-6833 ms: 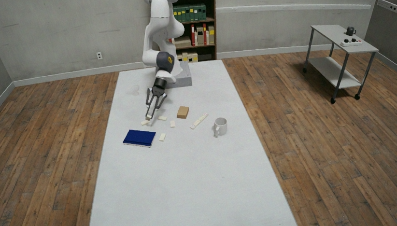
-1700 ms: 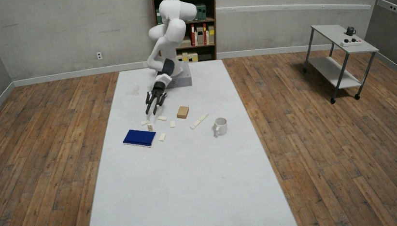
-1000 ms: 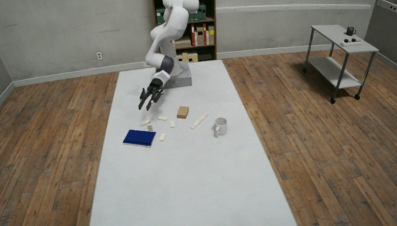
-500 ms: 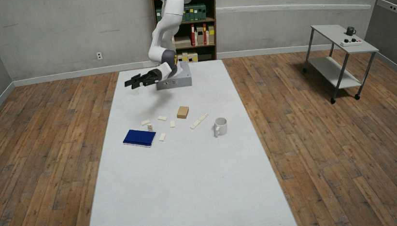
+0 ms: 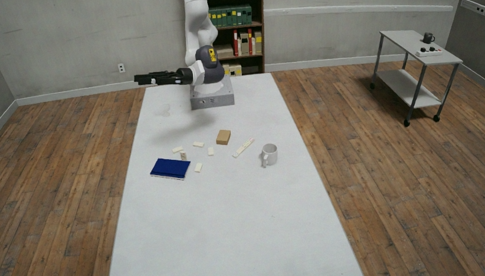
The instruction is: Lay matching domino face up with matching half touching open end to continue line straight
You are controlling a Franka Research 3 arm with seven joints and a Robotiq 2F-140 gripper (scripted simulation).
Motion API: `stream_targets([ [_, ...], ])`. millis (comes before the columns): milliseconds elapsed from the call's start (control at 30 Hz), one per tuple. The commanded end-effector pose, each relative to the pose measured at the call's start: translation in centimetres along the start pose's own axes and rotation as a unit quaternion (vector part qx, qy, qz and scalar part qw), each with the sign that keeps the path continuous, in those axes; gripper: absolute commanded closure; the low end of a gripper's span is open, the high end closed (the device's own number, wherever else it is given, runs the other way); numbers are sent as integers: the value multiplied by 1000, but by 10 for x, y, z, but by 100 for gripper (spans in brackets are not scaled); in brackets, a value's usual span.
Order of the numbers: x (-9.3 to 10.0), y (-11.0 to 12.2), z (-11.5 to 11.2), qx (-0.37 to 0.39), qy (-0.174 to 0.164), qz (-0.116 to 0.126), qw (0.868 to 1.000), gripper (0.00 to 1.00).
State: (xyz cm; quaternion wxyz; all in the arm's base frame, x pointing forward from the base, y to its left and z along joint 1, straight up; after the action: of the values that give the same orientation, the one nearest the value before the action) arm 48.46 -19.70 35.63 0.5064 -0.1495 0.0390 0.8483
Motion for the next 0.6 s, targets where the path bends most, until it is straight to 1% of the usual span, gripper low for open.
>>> stream_targets([
  [0,-7,14,15,118,-47,-56,990,67],
  [167,-9,28,8,127,-116,-102,980,67],
  [300,-4,36,-7,140,-180,-127,965,67],
  [367,-4,36,-7,140,-180,-127,965,67],
  [400,-4,35,-9,160,-214,-137,954,67],
  [567,10,38,-36,180,-295,-144,927,67],
])
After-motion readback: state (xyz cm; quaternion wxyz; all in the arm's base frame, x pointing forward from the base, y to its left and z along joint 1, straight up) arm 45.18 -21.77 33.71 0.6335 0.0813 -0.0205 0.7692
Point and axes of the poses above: the point where the finger pads meet when closed, its own x axis back along the fingers, its own y axis across the jaws, z = x × y, the point moved 10 cm from there along x, back along the fingers, and after that the axes turned 2 degrees about -x, right-handed, at the moved point
